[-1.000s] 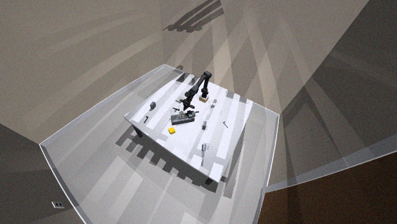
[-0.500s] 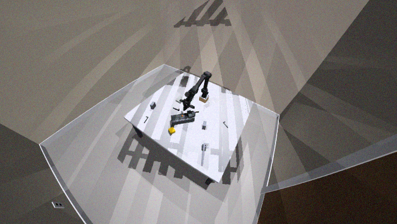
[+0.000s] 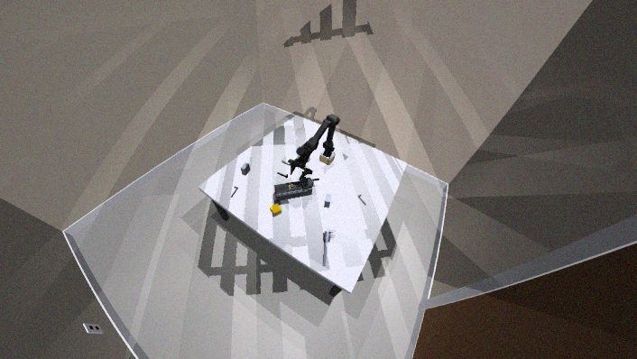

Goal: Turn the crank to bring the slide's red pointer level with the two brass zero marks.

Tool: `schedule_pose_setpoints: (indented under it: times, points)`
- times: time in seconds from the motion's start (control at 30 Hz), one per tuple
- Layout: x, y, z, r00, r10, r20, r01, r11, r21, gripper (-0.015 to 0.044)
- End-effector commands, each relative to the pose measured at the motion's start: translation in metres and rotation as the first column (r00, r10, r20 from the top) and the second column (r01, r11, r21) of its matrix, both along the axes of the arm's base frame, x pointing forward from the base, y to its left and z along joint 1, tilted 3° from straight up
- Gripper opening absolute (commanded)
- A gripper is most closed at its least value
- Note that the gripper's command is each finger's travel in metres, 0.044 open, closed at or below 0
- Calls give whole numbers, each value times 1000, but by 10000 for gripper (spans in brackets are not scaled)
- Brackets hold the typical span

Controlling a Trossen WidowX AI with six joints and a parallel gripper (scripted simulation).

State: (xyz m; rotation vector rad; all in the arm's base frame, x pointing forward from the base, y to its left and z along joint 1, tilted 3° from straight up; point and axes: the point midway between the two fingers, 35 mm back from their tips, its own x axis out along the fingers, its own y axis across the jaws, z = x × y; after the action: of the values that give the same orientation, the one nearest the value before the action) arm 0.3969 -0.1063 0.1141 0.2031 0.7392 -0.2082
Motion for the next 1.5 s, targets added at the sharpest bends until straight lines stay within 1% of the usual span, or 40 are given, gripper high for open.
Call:
schedule_pose_setpoints:
  times: [0.0,0.53,1.23,1.47]
  points:
    - [0,0,0,1000,-1,0,1,1000,-1,414]
    - [0,0,0,1000,-1,0,1,1000,-1,0]
    - [0,0,0,1000,0,0,0,1000,0,0]
    - [0,0,0,1000,0,0,0,1000,0,184]
